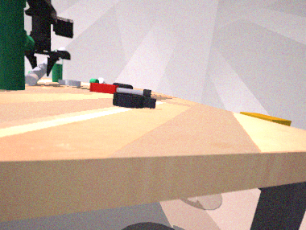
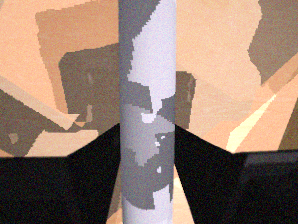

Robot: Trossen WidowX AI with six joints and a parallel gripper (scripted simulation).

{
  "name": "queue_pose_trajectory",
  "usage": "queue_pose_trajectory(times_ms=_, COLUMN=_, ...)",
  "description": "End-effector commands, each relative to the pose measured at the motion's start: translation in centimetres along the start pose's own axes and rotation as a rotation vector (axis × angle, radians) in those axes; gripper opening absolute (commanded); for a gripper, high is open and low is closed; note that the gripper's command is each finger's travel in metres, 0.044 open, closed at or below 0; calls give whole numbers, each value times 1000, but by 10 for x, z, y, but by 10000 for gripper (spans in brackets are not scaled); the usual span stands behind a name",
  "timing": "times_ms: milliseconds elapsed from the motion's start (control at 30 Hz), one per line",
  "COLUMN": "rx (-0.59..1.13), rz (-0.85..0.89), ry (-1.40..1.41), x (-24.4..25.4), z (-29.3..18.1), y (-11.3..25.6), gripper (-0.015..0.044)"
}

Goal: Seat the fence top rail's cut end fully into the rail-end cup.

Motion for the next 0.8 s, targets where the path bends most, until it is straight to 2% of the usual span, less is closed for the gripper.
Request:
queue_pose_trajectory(times_ms=0, rx=-2, rz=-4, ry=9, x=-1, z=0, y=0, gripper=105)
queue_pose_trajectory(times_ms=133, rx=-2, rz=-4, ry=9, x=0, z=0, y=3, gripper=0)
queue_pose_trajectory(times_ms=367, rx=-30, rz=-9, ry=9, x=1, z=-2, y=12, gripper=0)
queue_pose_trajectory(times_ms=767, rx=-182, rz=12, ry=9, x=2, z=-10, y=51, gripper=0)
Point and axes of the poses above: the point midway between the two fingers, 35 mm back from their tips, its own y axis back along the fingers, its own x axis across the jaws, z = x × y, the point moved 9 cm from there along y, back along the fingers, and after that the axes turned 11 degrees about -y, right-handed, at the moved point
